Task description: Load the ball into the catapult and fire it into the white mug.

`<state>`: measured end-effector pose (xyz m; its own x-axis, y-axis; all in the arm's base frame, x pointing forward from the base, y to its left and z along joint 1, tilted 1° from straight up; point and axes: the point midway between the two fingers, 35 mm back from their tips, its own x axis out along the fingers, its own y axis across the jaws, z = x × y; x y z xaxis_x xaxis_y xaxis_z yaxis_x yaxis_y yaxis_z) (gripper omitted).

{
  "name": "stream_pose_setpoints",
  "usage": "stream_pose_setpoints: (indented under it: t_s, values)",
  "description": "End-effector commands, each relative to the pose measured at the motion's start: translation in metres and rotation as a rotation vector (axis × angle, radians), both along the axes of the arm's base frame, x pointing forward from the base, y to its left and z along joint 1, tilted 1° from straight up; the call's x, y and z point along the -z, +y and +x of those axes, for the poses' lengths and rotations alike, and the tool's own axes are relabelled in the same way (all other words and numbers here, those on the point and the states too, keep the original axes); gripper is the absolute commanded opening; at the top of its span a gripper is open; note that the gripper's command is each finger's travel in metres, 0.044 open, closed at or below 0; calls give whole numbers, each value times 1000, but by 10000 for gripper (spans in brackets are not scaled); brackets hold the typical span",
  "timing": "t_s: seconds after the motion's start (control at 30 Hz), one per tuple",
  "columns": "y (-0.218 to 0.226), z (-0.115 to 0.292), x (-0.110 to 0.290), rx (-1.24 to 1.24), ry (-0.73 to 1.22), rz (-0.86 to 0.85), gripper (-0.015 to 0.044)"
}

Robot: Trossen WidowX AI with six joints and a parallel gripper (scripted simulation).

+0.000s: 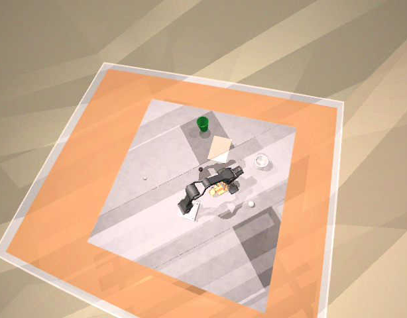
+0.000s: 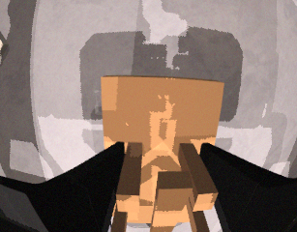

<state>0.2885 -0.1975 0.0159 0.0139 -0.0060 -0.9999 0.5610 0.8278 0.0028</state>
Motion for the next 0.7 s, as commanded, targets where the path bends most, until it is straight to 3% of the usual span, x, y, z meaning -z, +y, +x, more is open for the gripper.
stream_pose_setpoints:
  t_s: [0.0,0.1,0.2,0.67]
  values:
    - [0,0,0,0,0,-1,105]
    - [0,0,-3,0,0,-1,65]
    - [0,0,-39,0,0,0,0]
    - [-1,1,-38,0,2,1,0]
